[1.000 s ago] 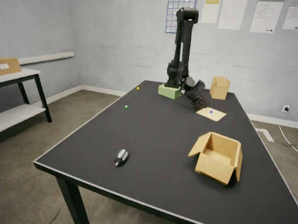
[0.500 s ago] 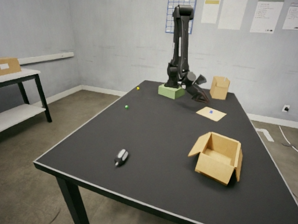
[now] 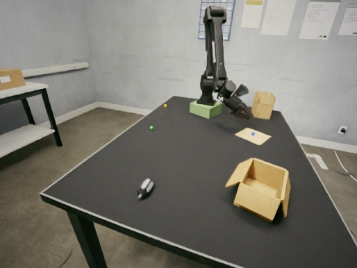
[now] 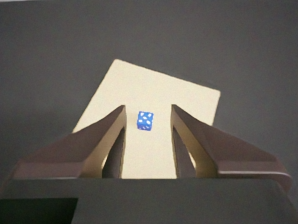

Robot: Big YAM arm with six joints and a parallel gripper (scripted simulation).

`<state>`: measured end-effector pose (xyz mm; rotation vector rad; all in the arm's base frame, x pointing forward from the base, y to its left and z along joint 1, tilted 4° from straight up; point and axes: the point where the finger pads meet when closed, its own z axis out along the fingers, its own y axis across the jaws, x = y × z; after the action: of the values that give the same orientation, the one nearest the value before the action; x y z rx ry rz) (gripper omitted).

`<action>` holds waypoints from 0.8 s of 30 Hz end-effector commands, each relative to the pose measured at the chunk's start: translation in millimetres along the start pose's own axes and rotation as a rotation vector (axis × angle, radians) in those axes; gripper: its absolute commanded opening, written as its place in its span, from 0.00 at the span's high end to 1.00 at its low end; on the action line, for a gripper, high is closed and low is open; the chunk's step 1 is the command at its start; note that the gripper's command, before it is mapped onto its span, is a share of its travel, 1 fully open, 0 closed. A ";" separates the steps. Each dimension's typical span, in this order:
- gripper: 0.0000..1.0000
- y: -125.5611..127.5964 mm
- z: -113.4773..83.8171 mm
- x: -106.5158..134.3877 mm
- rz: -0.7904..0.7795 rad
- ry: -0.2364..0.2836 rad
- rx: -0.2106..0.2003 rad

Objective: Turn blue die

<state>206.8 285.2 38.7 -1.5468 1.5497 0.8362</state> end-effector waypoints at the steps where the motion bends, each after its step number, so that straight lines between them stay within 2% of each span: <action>1: 0.70 -10.4 4.8 -18.2 -0.033 -0.010 0.005; 4: 0.70 -11.4 6.8 -21.8 -0.037 0.033 0.006; 7: 0.70 -11.5 8.2 -29.1 -0.041 0.115 0.008; 10: 0.70 -12.0 10.9 -40.6 -0.042 0.247 0.011; 12: 0.70 -10.4 11.9 -48.5 -0.049 0.367 0.012; 13: 0.70 -8.8 18.0 -43.5 -0.034 0.455 0.000; 16: 0.70 -8.7 18.1 -43.3 -0.034 0.458 -0.001; 19: 0.70 -7.8 23.9 -54.9 -0.012 0.660 0.008; 20: 0.70 -7.7 24.2 -55.7 -0.012 0.673 0.008; 22: 0.70 -6.8 28.2 -62.1 -0.012 0.806 0.009; 24: 0.70 -6.0 31.3 -66.9 -0.012 0.913 0.010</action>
<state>212.3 322.6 69.4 -2.0170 2.0336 0.1223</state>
